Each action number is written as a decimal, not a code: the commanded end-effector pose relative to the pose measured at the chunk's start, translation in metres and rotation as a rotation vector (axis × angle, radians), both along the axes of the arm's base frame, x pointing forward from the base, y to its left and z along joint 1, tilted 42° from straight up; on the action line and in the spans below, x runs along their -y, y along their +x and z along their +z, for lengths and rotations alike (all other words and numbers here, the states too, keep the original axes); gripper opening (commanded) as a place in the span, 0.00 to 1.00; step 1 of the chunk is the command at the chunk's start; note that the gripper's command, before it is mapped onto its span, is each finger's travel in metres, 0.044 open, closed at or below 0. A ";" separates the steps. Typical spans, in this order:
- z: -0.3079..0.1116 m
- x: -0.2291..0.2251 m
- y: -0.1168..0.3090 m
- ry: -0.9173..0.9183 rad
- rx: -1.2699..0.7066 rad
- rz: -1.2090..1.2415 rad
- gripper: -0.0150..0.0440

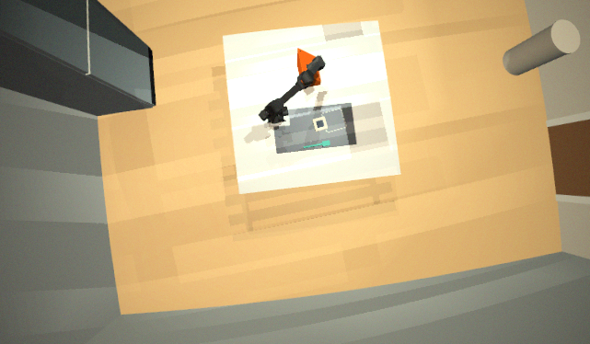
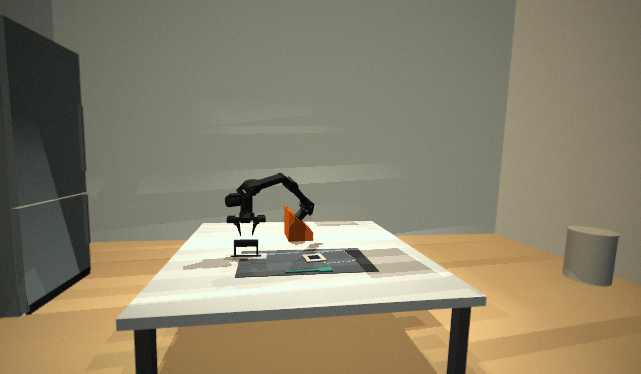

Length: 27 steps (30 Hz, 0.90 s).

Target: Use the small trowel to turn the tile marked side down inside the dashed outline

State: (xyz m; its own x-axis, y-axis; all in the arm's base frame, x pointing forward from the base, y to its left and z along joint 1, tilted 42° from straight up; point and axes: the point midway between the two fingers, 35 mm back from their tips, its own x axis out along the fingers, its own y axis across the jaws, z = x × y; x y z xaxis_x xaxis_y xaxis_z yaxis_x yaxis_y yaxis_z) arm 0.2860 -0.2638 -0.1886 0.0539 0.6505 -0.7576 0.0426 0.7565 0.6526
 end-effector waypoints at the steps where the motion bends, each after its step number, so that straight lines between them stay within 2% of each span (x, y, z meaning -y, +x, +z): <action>1: 0.000 0.000 0.000 -0.008 0.089 0.108 0.71; 27: 0.000 0.000 0.001 -0.056 0.680 0.793 0.71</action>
